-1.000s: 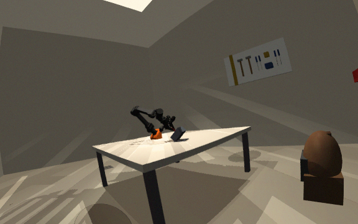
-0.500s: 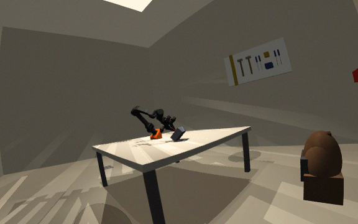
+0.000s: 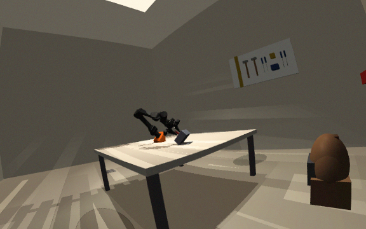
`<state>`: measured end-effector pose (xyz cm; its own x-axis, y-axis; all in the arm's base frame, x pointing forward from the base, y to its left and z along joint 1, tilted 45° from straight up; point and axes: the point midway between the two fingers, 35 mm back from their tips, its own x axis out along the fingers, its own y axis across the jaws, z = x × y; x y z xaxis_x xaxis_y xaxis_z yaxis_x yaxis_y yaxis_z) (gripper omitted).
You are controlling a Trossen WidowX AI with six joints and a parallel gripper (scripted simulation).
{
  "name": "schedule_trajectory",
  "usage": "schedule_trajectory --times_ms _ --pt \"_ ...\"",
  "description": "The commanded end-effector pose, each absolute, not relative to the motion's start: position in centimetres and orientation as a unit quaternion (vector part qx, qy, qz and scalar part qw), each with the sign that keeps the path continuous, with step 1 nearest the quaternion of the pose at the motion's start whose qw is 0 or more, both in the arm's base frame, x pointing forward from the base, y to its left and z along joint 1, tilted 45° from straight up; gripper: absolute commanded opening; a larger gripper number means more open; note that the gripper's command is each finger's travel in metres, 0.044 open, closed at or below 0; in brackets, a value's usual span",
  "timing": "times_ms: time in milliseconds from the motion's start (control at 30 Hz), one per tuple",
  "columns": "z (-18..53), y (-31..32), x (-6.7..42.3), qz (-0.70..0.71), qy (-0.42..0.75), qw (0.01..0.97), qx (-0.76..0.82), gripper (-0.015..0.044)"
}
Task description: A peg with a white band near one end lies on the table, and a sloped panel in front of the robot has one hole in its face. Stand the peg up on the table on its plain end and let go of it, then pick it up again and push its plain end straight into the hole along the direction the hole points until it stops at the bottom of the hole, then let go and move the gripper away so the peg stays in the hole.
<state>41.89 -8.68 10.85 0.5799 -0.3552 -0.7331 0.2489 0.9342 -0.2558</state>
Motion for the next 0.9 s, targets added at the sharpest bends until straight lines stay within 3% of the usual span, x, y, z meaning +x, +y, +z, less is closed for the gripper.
schedule_trajectory --times_ms 0,200,867 --pt "10.9 -8.7 41.9 -0.171 0.425 0.887 -0.063 0.0289" --pt "11.2 -8.5 41.7 -0.170 0.425 0.887 -0.063 0.0440" --pt "13.7 -7.2 39.9 -0.167 0.427 0.886 -0.063 0.0440"
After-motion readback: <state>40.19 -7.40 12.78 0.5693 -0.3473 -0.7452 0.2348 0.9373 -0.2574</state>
